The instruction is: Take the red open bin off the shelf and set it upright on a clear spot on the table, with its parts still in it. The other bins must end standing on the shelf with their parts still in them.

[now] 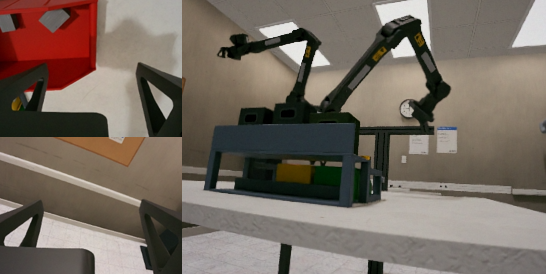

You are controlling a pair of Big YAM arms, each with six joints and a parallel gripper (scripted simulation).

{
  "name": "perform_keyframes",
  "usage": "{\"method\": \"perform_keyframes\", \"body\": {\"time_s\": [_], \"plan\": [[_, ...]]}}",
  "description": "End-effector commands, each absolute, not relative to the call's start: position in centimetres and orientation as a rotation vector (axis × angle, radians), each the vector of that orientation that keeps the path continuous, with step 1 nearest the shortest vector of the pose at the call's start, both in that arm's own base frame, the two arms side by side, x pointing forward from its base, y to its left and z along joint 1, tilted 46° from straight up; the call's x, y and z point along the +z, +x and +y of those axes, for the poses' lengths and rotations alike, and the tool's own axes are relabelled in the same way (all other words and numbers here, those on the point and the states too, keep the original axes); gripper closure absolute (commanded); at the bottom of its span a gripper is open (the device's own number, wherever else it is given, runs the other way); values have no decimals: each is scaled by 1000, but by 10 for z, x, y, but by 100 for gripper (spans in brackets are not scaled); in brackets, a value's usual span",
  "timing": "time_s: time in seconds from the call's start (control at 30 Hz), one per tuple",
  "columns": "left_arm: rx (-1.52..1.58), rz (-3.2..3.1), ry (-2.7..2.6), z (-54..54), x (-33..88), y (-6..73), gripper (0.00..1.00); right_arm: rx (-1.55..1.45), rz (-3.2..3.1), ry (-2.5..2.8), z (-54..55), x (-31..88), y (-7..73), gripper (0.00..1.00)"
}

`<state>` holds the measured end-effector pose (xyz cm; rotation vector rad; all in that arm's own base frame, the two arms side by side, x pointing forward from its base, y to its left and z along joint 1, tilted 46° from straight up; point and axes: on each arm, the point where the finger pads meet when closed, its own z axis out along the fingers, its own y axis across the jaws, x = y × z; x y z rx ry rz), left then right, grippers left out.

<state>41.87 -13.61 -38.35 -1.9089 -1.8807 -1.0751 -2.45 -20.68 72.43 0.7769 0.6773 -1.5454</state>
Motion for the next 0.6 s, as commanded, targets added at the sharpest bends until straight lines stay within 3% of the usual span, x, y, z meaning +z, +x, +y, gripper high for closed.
{"method": "perform_keyframes", "body": {"time_s": [0.0, 0.27, 0.3, 0.57], "plan": [[-1087, -1899, -1927, -152, -374, 422, 10, -1581, 642, 730, -178, 751, -23, 0], [-1084, -1900, -1926, -152, -373, 422, 10, -1581, 642, 730, -178, 751, -23, 0], [-1082, -1896, -1926, -150, -375, 420, 100, -1581, 642, 730, -178, 751, -23, 0], [-1080, -1897, -1926, -150, -374, 420, 100, -1581, 642, 730, -178, 751, -23, 0]]}}
